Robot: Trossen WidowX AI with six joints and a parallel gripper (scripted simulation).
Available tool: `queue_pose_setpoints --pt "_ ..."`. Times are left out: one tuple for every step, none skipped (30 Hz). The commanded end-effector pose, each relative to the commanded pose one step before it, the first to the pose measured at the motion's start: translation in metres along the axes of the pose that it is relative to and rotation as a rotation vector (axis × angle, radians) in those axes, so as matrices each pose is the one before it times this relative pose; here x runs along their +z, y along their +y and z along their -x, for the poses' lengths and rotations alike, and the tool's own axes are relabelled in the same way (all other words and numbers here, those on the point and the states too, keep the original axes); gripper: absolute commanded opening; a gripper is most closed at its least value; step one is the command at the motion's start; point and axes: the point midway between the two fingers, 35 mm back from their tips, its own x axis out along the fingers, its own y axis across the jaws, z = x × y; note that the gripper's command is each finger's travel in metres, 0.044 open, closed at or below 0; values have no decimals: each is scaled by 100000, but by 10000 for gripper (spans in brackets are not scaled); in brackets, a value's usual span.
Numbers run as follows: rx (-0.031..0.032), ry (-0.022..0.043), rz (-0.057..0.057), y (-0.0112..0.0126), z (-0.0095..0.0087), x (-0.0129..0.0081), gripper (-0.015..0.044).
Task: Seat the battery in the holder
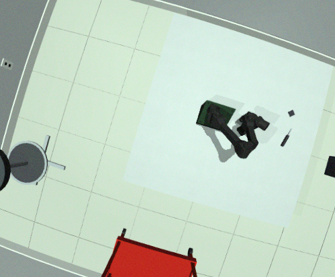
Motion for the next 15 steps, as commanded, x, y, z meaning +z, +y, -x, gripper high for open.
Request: queue_pose_setpoints --pt "-367 -198 985 88 139 584 86" --pt "-93 -28 53 -3 33 140 86" --pt "-71 -21 40 -2 26 107 86" --pt "-8 12 9 -4 35 76 86" --pt "-12 19 13 -5 52 112 86" --pt "-10 17 12 -4 44 97 86" --pt "-13 43 13 -4 38 83 86" --pt "-16 56 17 -4 48 104 86" --pt "-12 43 13 -3 36 78 86" --pt "-35 30 1 -1 41 86 86" --pt "-46 40 1 0 53 112 86" --pt "-29 25 1 0 33 70 86" --pt "-29 -2 -15 -1 31 62 86" --pt "-44 -2 -22 0 47 94 86" --pt "-29 -1 -15 0 31 62 86"
